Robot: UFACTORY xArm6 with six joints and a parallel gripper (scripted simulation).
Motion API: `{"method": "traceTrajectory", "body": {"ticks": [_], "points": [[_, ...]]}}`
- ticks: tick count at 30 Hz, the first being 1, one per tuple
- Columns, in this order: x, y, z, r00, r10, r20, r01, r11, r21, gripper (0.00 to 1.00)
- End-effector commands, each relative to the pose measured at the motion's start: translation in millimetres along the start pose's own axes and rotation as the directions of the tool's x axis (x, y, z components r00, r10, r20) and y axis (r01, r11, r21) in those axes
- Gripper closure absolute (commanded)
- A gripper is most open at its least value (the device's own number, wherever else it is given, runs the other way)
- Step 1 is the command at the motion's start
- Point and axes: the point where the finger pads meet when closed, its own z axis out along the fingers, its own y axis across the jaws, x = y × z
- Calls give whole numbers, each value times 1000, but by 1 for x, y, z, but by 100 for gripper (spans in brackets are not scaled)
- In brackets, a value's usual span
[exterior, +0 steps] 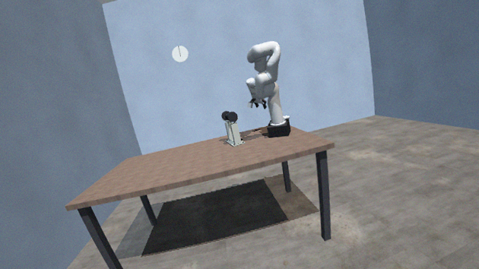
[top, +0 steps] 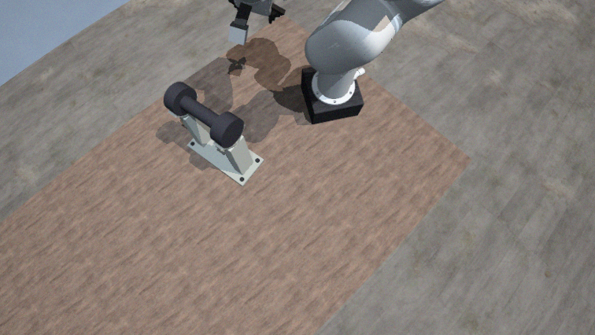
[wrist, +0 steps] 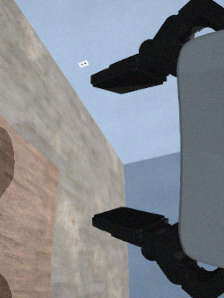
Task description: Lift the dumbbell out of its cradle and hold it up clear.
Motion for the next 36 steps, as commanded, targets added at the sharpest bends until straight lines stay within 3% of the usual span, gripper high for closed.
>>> {"method": "traceTrajectory", "body": {"ticks": [1, 20, 26, 27, 29, 30, 34, 35, 36], "points": [[-1, 1, -1, 1000, 1, 1, -1, 1000, -3, 0], [1, 6, -4, 1000, -18, -2, 18, 1000, -3, 0], [24, 38, -31, 983, -179, -41, 179, 984, -9, 0], [38, 49, -44, 967, -248, -64, 247, 969, -15, 0], [38, 49, -44, 967, -248, -64, 247, 969, -15, 0], [55, 60, -60, 941, -325, -94, 324, 946, -27, 0], [55, 60, -60, 941, -325, -94, 324, 946, -27, 0], [77, 70, -78, 903, -409, -129, 407, 912, -44, 0], [77, 70, -78, 903, -409, -129, 407, 912, -44, 0]]}}
